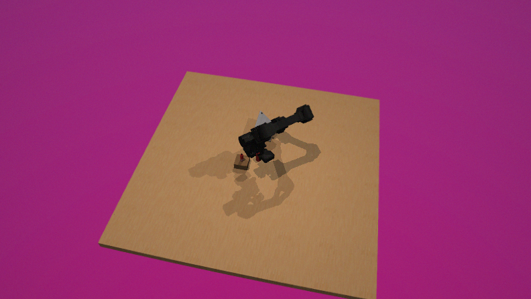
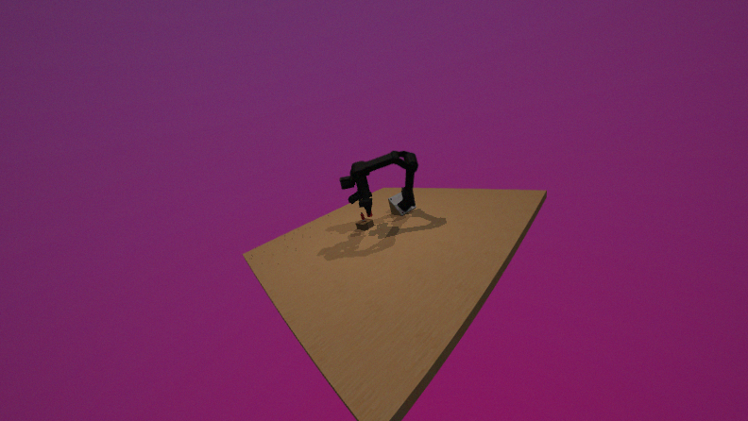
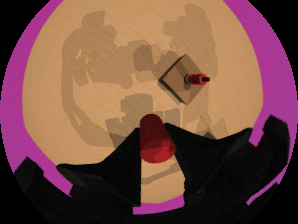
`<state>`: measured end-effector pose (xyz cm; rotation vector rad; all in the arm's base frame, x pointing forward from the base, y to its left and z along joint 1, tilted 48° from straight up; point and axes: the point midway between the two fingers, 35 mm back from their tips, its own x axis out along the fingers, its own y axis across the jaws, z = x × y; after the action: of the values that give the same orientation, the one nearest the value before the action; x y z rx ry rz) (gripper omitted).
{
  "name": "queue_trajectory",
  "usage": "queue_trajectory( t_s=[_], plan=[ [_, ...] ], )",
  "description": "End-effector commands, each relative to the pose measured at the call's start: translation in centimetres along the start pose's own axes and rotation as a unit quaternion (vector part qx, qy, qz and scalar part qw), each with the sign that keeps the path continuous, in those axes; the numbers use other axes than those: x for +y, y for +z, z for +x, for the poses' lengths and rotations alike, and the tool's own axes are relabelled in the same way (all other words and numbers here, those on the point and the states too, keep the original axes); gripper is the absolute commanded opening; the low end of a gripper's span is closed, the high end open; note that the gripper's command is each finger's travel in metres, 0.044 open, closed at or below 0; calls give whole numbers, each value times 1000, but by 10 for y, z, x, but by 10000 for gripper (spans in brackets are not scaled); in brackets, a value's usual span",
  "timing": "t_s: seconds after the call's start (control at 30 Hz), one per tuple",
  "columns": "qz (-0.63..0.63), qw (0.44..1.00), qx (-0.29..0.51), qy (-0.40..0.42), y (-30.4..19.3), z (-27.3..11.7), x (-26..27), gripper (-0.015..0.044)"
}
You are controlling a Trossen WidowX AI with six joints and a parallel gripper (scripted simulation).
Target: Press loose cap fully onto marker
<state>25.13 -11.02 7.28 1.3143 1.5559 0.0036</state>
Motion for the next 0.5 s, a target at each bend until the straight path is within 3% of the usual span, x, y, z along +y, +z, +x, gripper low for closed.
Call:
queue_trajectory(
  t_s=[0.0, 0.47],
  plan=[
    [-2, 1000, 2, -3, 11, -5, -13, 0],
    [-13, 1000, 6, -5, 38, -17, -55, 0]
  ],
)
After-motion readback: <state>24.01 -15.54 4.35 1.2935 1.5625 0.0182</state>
